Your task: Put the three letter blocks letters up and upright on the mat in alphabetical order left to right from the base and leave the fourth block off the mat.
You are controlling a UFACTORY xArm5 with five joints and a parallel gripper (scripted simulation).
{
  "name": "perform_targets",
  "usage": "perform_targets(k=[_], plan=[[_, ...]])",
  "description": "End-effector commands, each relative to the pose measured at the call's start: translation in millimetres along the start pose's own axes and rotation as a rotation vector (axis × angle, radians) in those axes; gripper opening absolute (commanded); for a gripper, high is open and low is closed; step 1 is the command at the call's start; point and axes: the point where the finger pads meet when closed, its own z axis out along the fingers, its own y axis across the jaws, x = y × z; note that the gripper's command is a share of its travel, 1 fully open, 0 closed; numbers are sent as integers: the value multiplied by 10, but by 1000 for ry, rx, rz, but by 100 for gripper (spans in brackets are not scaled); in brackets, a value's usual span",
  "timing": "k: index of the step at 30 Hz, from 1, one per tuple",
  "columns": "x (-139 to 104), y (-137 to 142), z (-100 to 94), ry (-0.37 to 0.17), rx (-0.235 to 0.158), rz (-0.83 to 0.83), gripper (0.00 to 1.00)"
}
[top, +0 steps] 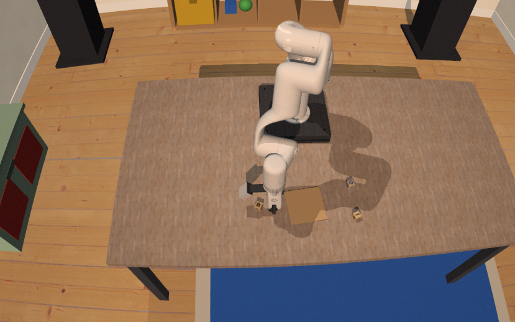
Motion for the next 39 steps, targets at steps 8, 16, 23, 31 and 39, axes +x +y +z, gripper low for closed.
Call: perform_targets(k=[8,16,23,31,39], plan=[[4,-13,-11,1,3,0,21],[4,-13,-11,1,3,0,21],[4,-13,-11,1,3,0,26],[4,-13,-11,1,3,0,34],[4,-13,-11,1,3,0,42]])
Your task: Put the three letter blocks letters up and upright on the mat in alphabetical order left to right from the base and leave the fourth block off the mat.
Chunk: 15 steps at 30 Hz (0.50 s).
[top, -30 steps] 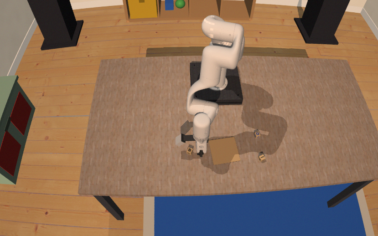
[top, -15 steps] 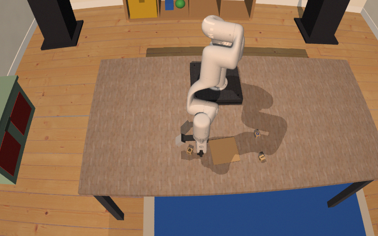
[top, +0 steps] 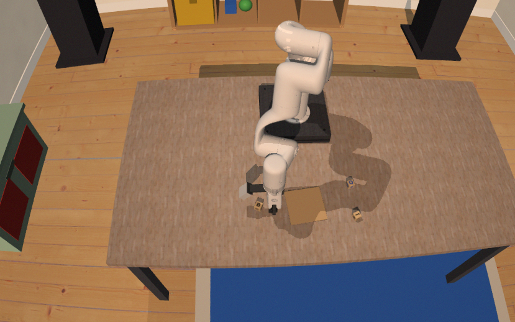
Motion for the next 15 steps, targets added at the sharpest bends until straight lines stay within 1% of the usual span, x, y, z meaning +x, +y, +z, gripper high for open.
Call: perform_targets(k=[1,10,15], plan=[[4,-13,-11,1,3,0,42],[4,-13,-27,1,3,0,42],[4,-12,-150,1,3,0,42]])
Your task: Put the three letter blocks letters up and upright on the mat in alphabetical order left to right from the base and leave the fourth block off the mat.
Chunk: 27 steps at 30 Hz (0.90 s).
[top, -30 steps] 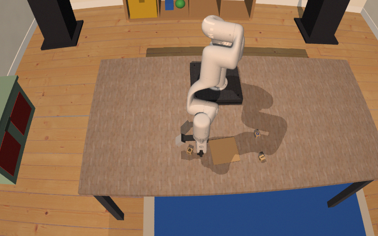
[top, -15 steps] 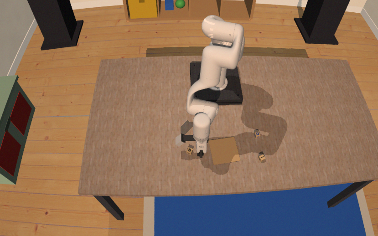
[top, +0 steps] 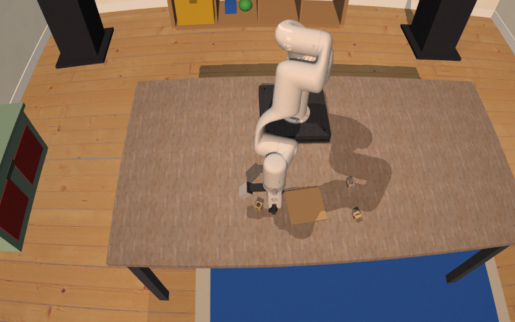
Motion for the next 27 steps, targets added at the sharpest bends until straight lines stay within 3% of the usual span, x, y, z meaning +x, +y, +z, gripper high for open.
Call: perform_targets(k=[1,16,25,26,27], plan=[[4,-16,-146,1,4,0,42],[-7,-16,-783,1,4,0,42],[-9,-16,-860,1,4,0,42],[-9,-16,-860,1,4,0,100],[-9,-16,-860,1,4,0,100]])
